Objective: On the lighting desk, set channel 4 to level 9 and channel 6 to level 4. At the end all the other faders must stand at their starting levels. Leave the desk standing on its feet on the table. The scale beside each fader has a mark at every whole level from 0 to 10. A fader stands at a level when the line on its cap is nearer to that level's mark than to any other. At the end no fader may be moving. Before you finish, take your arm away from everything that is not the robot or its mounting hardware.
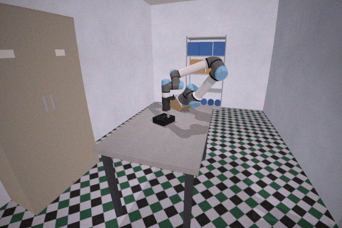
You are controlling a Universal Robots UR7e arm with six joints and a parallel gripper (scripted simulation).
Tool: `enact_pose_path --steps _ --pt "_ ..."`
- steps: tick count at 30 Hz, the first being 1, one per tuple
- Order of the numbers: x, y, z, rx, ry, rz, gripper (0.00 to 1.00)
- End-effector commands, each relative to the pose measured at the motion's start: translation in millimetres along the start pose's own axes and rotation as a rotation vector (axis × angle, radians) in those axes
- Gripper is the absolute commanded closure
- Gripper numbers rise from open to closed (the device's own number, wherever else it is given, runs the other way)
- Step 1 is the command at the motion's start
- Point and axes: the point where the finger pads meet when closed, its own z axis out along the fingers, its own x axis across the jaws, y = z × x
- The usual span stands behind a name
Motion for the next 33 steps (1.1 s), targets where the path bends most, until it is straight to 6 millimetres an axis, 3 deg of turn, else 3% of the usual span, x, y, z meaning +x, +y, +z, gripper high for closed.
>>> enact_pose_path --steps 1,33 --pt "-0.7 3.7 0.2 0.000 0.000 0.002 1.00" --pt "-0.7 19.7 0.2 0.000 0.000 0.002 1.00"
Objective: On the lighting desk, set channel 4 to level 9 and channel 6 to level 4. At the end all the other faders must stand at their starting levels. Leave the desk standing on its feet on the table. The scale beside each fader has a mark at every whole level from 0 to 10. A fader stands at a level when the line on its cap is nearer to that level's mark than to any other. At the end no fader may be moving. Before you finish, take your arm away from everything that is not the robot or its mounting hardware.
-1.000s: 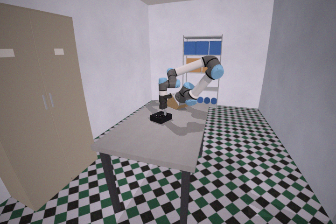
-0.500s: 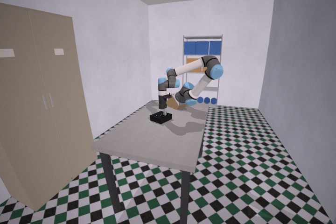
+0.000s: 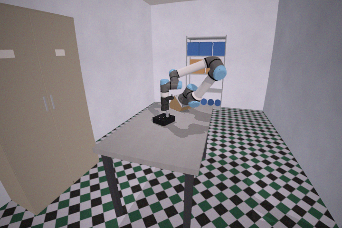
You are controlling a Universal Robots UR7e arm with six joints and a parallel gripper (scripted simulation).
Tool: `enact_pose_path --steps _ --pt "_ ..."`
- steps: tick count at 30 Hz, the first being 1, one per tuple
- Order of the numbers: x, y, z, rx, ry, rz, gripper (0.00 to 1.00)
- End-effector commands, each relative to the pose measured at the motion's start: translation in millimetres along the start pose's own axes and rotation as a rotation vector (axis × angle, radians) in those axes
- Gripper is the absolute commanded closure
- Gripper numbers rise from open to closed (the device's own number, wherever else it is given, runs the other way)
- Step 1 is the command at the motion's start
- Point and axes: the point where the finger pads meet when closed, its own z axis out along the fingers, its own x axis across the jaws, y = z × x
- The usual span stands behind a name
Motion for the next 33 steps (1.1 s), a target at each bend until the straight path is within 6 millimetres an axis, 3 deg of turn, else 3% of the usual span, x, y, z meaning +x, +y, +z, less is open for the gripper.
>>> enact_pose_path --steps 1,33 --pt "-0.7 5.3 0.1 -0.001 0.000 0.002 1.00" --pt "-0.7 20.4 0.1 -0.001 0.000 0.002 1.00"
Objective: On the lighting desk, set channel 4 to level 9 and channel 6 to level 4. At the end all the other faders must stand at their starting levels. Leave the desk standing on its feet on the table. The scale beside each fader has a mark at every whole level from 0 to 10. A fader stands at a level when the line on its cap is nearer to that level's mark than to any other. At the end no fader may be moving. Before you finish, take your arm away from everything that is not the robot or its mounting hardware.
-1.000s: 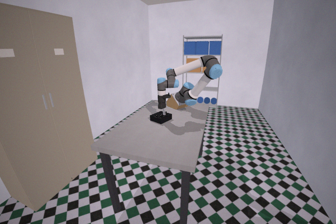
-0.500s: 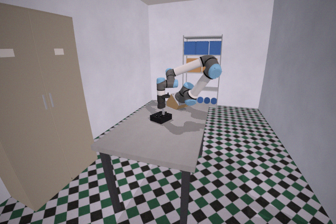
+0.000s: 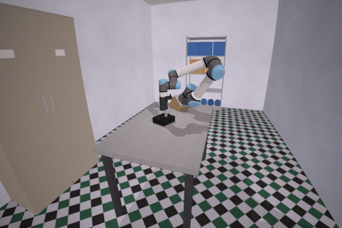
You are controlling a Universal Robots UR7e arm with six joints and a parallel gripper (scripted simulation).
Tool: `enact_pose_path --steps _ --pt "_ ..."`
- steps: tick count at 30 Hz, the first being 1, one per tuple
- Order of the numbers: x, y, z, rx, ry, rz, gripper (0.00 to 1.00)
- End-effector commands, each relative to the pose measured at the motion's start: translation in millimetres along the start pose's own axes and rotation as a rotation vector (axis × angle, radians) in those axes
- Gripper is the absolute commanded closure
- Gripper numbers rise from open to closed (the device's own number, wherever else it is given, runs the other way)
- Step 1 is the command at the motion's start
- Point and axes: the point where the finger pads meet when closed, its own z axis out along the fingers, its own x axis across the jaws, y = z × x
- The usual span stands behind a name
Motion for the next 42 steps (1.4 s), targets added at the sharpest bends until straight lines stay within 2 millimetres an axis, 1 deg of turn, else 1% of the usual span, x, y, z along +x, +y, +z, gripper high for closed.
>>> enact_pose_path --steps 1,42 --pt "-0.1 4.2 -0.4 -0.002 0.000 0.001 1.00" --pt "-0.1 10.6 -0.5 -0.002 0.000 0.001 1.00"
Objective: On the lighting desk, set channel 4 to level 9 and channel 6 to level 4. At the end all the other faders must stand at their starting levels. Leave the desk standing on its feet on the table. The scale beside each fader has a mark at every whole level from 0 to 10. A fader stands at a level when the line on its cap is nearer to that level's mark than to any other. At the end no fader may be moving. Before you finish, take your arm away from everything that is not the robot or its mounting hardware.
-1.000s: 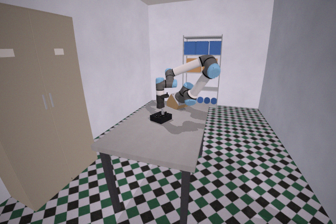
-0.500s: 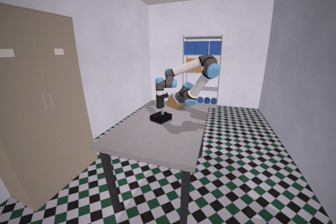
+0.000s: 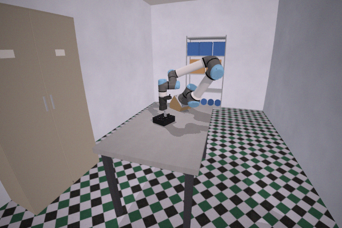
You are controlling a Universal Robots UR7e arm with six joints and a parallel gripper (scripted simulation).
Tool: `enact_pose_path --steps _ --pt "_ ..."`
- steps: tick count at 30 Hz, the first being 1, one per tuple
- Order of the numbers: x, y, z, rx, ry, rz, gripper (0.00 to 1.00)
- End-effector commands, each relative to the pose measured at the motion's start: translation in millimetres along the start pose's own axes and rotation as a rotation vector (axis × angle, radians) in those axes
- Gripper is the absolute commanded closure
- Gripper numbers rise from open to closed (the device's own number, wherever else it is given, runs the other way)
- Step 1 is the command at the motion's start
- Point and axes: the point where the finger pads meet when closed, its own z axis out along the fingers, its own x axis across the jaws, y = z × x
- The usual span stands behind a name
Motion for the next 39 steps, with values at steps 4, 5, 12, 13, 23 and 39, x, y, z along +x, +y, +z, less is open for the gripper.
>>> enact_pose_path --steps 4,5,12,13,23,39 --pt "0.5 2.2 -0.9 -0.003 0.001 0.001 1.00" --pt "0.5 2.2 -0.9 -0.003 0.001 0.001 1.00" --pt "0.5 2.2 -0.9 -0.003 0.001 0.001 1.00" --pt "0.5 2.2 -0.9 -0.003 0.001 0.001 1.00" --pt "0.5 2.4 -0.9 -0.003 0.001 0.001 1.00" --pt "0.5 5.5 -1.0 -0.003 0.001 0.001 1.00"
